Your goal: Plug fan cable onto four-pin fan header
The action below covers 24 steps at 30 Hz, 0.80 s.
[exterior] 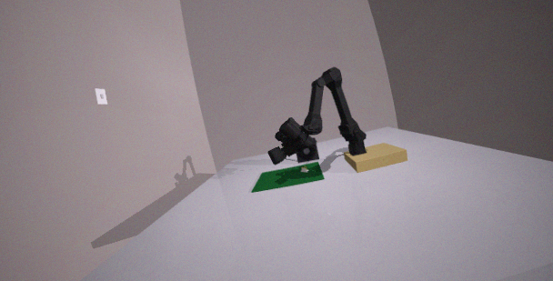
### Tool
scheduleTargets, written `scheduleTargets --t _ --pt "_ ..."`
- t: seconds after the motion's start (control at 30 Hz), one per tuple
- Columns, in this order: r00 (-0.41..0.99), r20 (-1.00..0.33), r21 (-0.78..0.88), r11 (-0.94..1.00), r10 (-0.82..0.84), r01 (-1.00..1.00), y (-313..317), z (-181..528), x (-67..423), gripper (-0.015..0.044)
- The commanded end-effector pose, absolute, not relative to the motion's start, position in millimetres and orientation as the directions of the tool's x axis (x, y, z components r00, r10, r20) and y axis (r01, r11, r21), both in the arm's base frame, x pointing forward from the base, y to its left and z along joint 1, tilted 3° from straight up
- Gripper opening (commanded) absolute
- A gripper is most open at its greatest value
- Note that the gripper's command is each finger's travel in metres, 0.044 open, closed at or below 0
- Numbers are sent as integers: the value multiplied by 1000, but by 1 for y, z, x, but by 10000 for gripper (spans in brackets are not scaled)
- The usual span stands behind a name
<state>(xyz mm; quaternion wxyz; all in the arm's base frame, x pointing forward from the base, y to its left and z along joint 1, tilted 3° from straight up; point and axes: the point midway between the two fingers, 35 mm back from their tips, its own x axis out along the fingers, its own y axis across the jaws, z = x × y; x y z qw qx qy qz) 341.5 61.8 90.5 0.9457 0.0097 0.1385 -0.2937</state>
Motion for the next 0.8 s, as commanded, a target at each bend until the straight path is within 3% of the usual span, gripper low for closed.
scheduleTargets --t 0.0,0.77 --pt "789 -249 -65 822 -563 566 60 91 336 0" --pt "780 -135 -7 788 -611 616 52 98 306 0"
